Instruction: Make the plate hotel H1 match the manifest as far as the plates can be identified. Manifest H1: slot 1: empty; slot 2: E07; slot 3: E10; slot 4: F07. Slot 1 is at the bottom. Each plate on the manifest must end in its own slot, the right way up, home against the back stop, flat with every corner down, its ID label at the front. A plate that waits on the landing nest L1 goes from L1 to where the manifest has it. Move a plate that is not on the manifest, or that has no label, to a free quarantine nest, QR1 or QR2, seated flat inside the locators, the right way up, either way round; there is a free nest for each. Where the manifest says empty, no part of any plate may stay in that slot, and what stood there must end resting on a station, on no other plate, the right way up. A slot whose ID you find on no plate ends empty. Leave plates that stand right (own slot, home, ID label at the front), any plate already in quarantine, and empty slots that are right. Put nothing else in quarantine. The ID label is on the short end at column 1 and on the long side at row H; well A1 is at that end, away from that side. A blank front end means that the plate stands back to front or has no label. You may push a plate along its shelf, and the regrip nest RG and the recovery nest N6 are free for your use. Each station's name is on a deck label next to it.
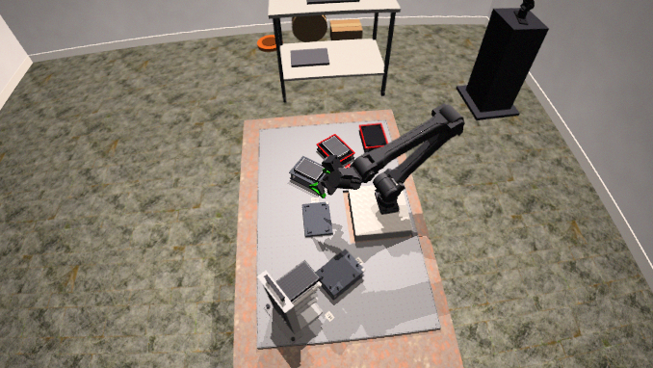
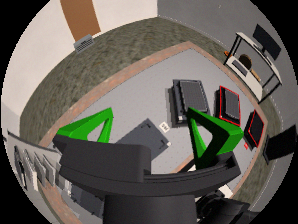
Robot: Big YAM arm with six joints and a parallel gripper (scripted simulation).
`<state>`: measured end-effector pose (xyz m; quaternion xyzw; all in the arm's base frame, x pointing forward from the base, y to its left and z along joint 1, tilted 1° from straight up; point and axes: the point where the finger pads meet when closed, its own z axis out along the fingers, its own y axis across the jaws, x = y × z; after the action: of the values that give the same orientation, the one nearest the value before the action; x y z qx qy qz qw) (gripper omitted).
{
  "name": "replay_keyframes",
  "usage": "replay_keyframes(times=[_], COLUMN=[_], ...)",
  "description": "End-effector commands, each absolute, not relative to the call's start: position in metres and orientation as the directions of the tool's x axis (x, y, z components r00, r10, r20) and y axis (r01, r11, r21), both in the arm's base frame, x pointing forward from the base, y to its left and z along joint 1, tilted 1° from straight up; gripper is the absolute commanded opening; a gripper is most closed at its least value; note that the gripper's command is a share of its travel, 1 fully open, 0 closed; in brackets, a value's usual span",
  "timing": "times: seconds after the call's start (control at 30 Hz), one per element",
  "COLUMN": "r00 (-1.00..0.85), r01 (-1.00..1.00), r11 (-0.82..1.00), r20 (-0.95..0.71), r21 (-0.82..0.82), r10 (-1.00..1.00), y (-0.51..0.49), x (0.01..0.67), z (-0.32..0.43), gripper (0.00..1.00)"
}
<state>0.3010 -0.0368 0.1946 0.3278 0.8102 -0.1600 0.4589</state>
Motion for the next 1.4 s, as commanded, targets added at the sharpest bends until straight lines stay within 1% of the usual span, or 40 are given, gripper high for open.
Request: replay_keyframes(times=[0.0, 0.27, 0.4, 1.37], r00=[-0.35, -0.348, -0.375, -0.374], r01=[0.671, 0.671, 0.671, 0.671], r11=[0.741, 0.741, 0.741, 0.742], r20=[-0.866, -0.868, -0.858, -0.861], r21=[0.036, 0.034, 0.009, 0.006], r10=[0.358, 0.355, 0.35, 0.345], y=[-0.05, -0.069, -0.079, -0.131], x=[0.302, 0.298, 0.284, 0.219], z=[0.207, 0.207, 0.202, 0.202], gripper=[1.0, 1.0, 1.0, 1.0])
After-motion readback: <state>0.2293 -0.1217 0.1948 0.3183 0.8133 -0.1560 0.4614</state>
